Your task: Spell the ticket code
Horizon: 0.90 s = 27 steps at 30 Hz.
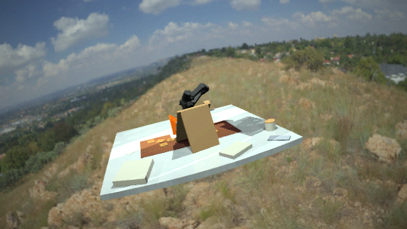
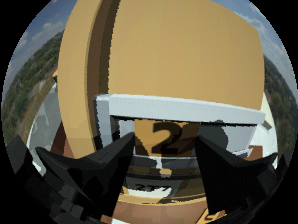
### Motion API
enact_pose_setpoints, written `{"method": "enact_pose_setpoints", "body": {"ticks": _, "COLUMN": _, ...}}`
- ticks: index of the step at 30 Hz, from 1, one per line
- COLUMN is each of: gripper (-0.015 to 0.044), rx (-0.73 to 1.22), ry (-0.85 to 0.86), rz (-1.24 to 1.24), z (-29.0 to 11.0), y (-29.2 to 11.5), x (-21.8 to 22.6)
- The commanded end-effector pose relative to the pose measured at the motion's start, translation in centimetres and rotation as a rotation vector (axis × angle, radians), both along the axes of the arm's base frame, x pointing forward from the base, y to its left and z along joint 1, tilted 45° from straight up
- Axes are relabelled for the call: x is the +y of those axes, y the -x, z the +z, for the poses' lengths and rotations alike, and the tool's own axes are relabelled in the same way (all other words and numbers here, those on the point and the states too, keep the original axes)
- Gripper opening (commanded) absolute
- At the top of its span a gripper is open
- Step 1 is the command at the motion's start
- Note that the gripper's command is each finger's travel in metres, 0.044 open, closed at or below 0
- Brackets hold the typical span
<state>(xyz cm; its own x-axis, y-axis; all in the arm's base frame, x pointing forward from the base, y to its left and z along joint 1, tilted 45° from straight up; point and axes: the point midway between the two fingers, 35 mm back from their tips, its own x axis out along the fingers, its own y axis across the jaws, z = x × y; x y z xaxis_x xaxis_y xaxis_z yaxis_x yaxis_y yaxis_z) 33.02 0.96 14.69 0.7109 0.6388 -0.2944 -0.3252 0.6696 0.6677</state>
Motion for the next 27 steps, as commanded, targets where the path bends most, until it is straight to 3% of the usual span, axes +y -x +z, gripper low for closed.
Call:
{"method": "enact_pose_setpoints", "body": {"ticks": 1, "gripper": 0.0, "rx": 0.01, "ry": -0.004, "rz": 0.0, "z": 0.01, "y": 0.22, "x": 0.32}}
{"method": "enact_pose_setpoints", "body": {"ticks": 18, "gripper": 0.0, "rx": 0.01, "ry": -0.005, "rz": 0.0, "z": 0.57, "y": 0.47, "x": 0.86}}
{"method": "enact_pose_setpoints", "body": {"ticks": 27, "gripper": 0.0236, "rx": 0.005, "ry": -0.003, "rz": 0.0, "z": 0.71, "y": 0.37, "x": 0.61}}
